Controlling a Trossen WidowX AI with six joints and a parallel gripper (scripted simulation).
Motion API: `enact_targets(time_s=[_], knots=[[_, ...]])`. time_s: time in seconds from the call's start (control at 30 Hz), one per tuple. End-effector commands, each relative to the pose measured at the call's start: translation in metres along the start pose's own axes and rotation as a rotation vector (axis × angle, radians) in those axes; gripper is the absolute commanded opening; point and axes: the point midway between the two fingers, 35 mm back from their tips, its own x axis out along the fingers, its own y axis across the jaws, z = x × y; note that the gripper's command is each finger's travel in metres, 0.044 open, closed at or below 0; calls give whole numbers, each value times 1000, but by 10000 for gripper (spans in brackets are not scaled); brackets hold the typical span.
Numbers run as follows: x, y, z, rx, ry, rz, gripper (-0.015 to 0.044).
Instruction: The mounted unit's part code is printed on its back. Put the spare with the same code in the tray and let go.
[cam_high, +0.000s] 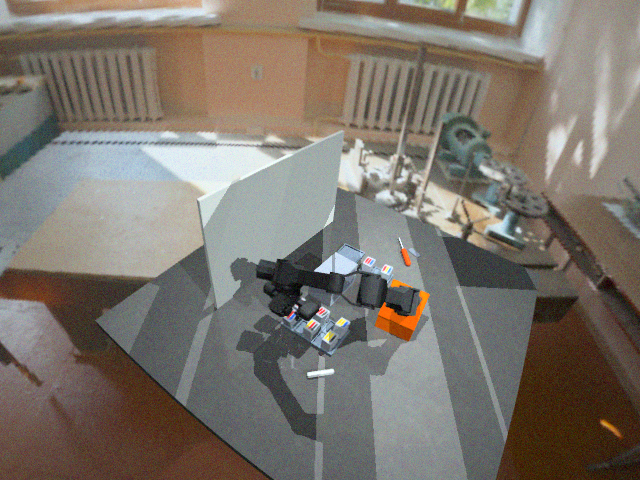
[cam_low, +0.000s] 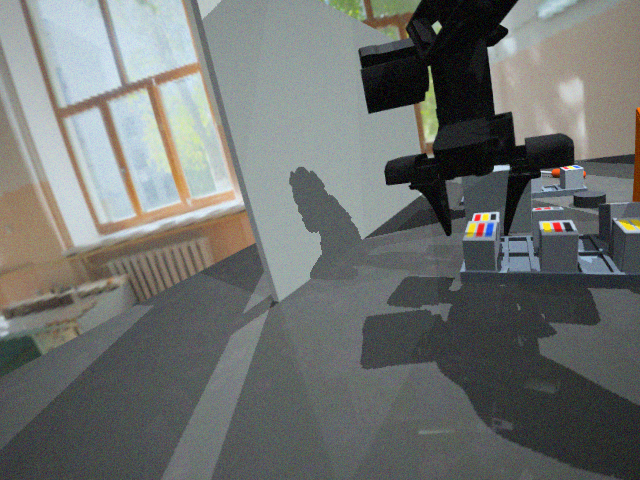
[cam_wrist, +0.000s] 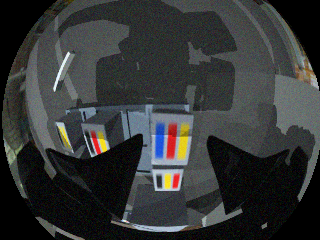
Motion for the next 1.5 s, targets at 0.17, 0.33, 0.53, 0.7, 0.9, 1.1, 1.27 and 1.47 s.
enact_targets(time_s=[0.17,0.33,0.53,0.7,0.9,1.1,1.27,1.47], knots=[[18,3,-3,11,7,7,300],[26,4,-3,11,5,7,300],[33,5,-3,12,4,8,300],[33,5,-3,12,4,8,300],[33,5,-3,12,4,8,300],[33,5,-3,12,4,8,300],[33,5,-3,12,4,8,300],[33,5,-3,12,4,8,300]])
